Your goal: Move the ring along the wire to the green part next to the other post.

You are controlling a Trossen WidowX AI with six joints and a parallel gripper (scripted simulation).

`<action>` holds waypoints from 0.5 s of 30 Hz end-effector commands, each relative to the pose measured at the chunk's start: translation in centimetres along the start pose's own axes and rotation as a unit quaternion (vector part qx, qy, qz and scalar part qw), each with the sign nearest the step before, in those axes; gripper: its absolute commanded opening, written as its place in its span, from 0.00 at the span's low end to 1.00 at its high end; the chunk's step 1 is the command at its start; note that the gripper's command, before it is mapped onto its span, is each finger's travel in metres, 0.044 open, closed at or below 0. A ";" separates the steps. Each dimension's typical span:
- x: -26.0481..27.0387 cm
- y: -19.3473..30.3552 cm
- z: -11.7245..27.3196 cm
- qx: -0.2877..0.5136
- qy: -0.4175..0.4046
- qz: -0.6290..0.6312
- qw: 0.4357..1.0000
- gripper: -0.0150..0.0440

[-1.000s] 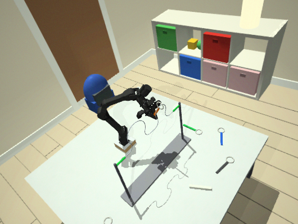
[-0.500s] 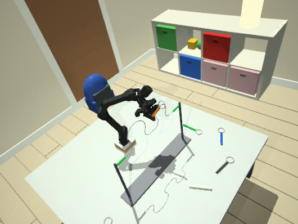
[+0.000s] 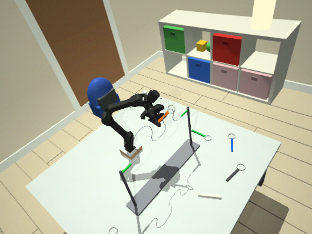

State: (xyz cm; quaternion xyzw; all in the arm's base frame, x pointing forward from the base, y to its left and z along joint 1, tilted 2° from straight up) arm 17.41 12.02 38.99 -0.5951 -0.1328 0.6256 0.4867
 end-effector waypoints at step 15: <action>-0.8 0.3 -0.2 -0.025 0.090 0.158 0.983 0.00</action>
Point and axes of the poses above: the point midway between the two fingers, 35 mm back from their tips, its own z axis back along the fingers, its own x axis across the jaws, y = z × x, the point moved 10 cm from there along z, back along the fingers, and after that the axes turned 3 degrees about -z, right-handed, at the moved point
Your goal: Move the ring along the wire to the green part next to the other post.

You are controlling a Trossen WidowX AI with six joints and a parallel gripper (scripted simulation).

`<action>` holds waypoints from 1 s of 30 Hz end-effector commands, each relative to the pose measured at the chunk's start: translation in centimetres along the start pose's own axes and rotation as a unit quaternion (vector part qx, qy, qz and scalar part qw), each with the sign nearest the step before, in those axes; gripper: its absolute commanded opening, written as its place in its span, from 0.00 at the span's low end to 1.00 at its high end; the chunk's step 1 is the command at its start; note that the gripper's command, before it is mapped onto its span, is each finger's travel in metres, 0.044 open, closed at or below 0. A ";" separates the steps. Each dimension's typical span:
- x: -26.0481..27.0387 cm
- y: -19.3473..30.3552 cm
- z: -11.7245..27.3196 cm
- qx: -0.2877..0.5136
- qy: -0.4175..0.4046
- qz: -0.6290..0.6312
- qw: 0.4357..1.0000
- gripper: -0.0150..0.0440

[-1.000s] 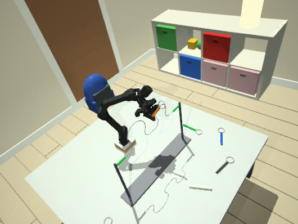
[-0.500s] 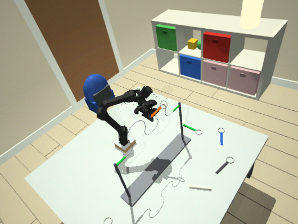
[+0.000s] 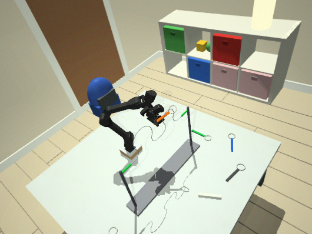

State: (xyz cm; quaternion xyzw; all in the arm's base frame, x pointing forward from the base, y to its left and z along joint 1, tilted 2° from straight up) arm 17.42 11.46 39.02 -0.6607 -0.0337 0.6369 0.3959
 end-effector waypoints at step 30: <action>-2.1 1.1 -1.4 -0.081 0.142 0.282 0.945 0.00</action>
Point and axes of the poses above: the point midway between the two fingers, 35 mm back from their tips, its own z axis back along the fingers, its own x axis across the jaws, y = z × x, the point moved 10 cm from there along z, back along the fingers, and after that the axes turned 3 degrees about -z, right-handed, at the moved point
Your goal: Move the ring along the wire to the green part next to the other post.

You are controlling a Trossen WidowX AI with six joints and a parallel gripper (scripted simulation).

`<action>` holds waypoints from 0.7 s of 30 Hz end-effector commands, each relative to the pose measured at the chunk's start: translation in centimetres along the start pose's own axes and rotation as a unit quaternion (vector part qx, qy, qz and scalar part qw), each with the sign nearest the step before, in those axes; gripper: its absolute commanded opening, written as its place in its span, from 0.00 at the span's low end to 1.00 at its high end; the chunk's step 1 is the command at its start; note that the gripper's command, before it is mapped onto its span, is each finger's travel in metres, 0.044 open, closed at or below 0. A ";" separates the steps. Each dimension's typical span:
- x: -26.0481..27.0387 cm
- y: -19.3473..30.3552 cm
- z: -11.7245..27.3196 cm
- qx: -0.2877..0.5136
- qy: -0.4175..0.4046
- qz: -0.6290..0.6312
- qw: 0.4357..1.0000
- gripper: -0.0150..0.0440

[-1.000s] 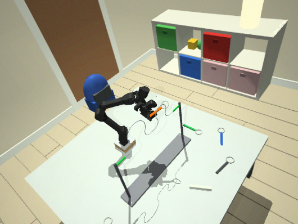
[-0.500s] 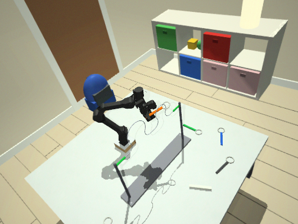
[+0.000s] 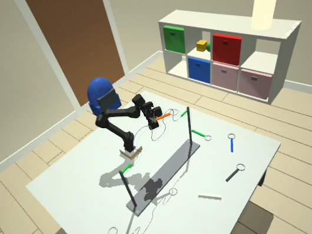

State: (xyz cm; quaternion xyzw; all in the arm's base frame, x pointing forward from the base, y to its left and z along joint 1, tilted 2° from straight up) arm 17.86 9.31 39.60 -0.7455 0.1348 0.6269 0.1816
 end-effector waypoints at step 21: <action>0.0 1.0 -0.4 -0.026 0.072 0.146 0.986 0.00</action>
Point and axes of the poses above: the point midway between the two fingers, 35 mm back from their tips, its own z axis back along the fingers, its own x axis across the jaws, y = z × x, the point moved 10 cm from there along z, back along the fingers, and after that the axes turned 3 degrees about -z, right-handed, at the moved point
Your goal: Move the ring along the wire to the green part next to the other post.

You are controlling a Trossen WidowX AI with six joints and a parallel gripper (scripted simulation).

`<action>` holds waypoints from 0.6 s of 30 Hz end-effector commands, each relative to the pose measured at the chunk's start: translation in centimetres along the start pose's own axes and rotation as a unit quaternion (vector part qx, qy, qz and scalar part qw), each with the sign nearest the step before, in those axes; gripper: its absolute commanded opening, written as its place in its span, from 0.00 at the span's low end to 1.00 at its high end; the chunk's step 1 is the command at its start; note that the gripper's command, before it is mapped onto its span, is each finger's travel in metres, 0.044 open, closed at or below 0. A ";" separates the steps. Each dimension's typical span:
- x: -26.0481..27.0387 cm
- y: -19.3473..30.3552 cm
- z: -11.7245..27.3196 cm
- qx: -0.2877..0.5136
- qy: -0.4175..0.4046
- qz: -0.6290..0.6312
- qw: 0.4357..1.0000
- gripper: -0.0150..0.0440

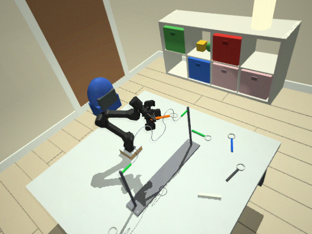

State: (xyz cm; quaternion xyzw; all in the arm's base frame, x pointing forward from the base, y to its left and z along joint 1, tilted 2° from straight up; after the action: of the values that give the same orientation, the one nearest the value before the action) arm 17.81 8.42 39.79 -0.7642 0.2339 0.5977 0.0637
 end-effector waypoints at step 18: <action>3.6 -0.1 0.6 0.016 -0.040 -0.098 0.994 0.00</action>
State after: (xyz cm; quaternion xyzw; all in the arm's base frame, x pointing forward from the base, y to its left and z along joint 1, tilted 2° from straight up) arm 18.01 7.85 37.02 -0.7603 0.1887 0.6112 0.1128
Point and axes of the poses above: the point midway between the two fingers, 35 mm back from their tips, its own z axis back along the fingers, its own x axis across the jaws, y = z × x, the point moved 10 cm from there along z, back along the fingers, and after that the axes turned 3 degrees about -z, right-handed, at the moved point
